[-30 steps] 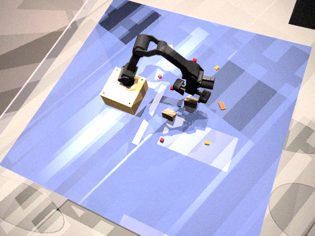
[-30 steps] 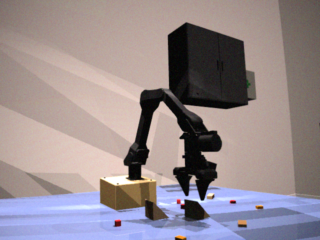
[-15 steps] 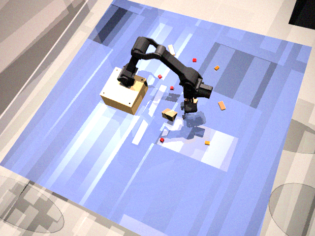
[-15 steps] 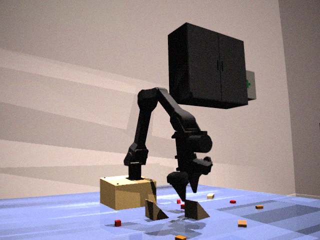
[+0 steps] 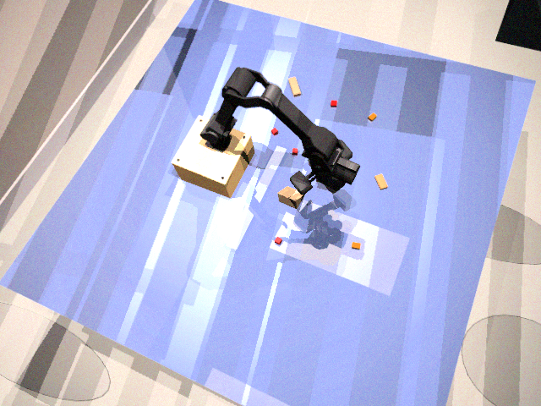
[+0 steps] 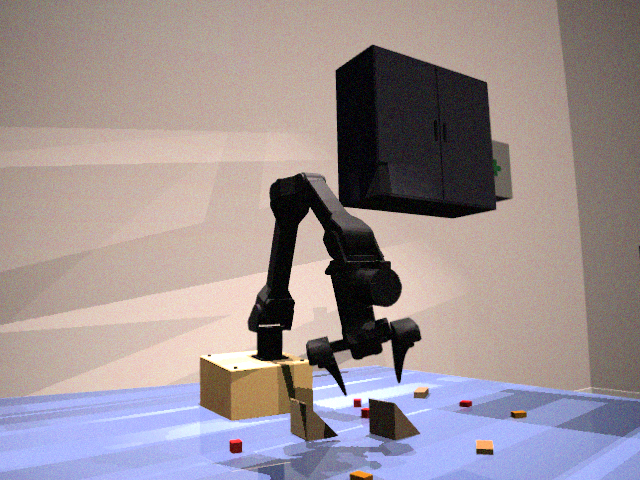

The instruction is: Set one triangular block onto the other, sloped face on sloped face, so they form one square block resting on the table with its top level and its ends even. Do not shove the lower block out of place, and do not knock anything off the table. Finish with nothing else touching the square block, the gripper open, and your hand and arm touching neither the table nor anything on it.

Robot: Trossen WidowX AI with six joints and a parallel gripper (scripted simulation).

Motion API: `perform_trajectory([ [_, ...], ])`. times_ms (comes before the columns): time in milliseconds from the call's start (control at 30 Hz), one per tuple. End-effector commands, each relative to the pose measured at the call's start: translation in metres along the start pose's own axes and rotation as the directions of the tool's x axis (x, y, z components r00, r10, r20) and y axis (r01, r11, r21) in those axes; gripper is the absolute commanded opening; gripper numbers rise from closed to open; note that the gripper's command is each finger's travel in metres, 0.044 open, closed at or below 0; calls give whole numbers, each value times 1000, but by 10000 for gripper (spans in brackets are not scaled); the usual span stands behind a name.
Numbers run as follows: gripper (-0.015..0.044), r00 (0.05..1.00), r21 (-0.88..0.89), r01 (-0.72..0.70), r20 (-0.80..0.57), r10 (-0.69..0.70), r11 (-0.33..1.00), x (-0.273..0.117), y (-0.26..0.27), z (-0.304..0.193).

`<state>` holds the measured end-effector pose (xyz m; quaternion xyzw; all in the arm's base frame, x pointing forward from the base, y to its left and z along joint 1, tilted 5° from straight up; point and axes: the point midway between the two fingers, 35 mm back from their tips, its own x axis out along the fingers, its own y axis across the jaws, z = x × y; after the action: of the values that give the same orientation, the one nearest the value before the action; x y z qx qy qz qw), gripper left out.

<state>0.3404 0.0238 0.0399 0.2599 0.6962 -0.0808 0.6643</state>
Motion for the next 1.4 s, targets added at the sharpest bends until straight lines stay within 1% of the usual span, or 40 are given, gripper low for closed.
perform_trajectory([
  [0, 440, 989, 800, -64, -30, 146, 596, -24, -3, 12],
  [67, 440, 988, 816, -62, -31, 149, 575, -24, -3, 12],
  [667, 440, 988, 816, -62, -31, 149, 575, -23, -3, 12],
  [1367, 440, 988, 816, -62, -31, 150, 575, 10, 3, 14],
])
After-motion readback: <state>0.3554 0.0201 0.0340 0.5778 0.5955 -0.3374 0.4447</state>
